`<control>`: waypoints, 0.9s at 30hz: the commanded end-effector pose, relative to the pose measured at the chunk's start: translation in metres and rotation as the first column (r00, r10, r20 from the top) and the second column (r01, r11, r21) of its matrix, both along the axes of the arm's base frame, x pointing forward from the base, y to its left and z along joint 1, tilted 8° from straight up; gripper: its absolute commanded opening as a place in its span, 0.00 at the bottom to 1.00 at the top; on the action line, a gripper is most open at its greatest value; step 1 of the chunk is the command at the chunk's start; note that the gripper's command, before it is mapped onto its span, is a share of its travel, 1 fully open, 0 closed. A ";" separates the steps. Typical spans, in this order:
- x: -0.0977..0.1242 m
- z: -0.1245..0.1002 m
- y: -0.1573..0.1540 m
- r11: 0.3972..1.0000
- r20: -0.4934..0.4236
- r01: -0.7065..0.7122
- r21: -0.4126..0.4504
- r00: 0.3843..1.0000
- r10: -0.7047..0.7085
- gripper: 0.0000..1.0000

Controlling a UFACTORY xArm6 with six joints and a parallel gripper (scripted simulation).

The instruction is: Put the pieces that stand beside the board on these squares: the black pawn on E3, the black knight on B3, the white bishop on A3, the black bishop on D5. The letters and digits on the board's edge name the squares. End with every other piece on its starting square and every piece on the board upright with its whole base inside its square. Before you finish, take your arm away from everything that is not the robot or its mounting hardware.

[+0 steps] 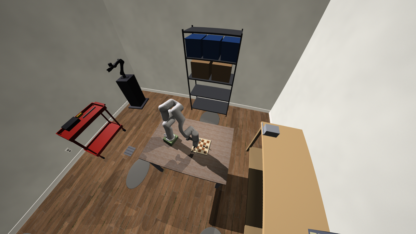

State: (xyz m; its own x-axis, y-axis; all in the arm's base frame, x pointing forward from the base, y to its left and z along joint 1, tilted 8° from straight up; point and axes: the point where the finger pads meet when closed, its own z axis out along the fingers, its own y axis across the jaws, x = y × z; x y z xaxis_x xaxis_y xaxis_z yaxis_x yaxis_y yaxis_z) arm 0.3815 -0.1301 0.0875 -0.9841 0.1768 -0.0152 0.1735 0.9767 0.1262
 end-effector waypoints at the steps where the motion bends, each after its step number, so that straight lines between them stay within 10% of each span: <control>1: 0.000 0.002 0.001 0.999 0.020 -0.036 0.008 0.999 0.035 0.00; 27: 0.003 -0.050 0.008 0.999 0.020 -0.036 0.008 0.999 0.035 0.00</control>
State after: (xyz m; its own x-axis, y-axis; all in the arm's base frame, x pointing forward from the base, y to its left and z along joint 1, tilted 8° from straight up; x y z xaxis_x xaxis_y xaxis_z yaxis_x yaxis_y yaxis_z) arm 0.3819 -0.1231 0.0498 -0.9894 0.1418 -0.0303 0.1363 0.9810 0.1377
